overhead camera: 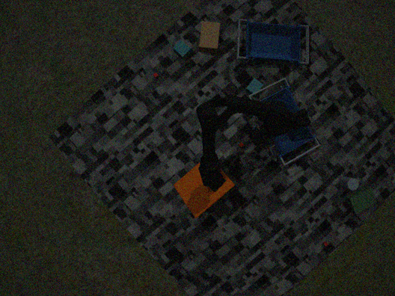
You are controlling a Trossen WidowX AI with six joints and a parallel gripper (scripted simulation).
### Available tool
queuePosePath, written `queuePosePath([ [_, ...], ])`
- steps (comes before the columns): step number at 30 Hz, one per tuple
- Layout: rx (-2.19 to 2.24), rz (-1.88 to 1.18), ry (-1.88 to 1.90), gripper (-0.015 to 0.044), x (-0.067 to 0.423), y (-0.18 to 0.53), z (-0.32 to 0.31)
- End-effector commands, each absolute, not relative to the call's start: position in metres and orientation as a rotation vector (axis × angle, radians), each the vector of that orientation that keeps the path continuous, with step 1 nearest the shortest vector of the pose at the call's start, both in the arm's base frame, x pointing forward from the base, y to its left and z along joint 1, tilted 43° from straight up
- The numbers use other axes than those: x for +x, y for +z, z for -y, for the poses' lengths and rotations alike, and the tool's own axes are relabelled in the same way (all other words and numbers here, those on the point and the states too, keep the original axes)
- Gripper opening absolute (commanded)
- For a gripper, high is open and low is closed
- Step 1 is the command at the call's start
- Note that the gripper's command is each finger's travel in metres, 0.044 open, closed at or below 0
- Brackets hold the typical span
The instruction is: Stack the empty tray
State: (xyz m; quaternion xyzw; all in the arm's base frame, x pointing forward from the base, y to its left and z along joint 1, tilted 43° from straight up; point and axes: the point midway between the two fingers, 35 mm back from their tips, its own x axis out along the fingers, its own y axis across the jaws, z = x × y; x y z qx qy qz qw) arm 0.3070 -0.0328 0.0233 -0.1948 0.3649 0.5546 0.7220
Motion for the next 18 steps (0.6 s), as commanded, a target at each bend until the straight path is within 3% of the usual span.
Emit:
queuePosePath([
  [1,-0.416,-0.816,1.246,0.0000,0.3030,0.0213,0.0252],
  [18,-0.416,-0.816,1.246,0.0000,0.3030,0.0213,0.0252],
])
